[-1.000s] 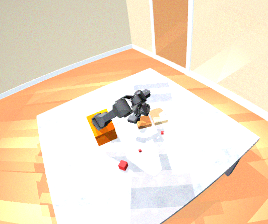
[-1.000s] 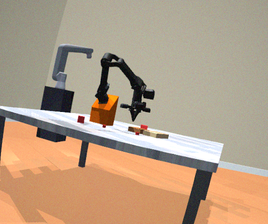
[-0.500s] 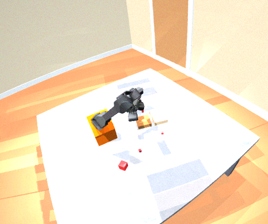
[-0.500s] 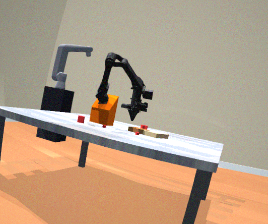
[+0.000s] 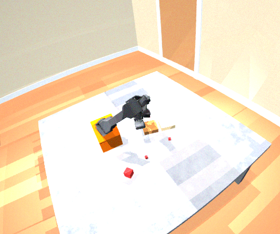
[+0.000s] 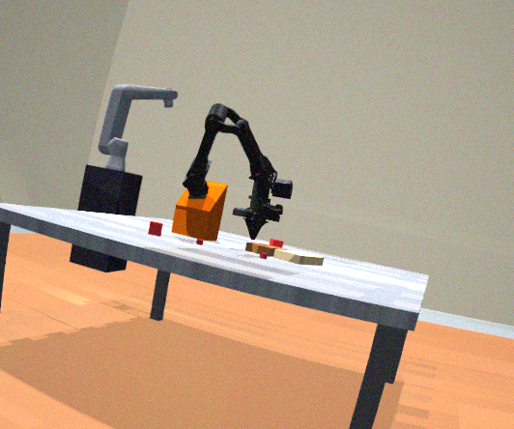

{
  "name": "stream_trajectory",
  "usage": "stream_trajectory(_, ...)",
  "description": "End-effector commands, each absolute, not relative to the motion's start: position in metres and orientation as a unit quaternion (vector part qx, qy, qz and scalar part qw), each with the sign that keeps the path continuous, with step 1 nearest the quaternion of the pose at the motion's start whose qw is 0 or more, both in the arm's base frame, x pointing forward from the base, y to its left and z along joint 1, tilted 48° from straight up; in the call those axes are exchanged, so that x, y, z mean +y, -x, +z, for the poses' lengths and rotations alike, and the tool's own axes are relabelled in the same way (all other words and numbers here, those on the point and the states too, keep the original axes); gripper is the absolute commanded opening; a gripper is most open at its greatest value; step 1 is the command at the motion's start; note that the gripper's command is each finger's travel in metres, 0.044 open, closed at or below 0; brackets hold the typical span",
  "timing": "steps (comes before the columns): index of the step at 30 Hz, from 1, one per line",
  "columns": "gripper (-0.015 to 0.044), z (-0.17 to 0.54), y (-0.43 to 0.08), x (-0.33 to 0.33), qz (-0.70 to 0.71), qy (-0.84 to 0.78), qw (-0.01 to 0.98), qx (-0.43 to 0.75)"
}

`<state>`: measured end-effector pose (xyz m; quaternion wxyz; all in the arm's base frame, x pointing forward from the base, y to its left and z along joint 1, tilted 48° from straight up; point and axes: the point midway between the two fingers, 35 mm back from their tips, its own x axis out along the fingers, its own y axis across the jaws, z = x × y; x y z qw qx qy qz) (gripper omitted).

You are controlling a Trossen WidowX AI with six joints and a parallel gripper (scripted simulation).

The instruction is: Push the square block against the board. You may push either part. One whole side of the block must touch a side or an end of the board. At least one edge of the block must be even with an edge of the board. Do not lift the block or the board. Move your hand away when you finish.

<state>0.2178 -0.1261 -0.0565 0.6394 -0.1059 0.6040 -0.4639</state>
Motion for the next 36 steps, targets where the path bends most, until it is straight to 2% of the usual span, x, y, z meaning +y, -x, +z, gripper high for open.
stream_trajectory(1,0.0000,-0.075,-0.202,-0.146,-0.466,0.115,0.626,0.614)
stream_trajectory(36,0.0000,-0.072,-0.224,-0.155,-0.466,0.114,0.627,0.614)
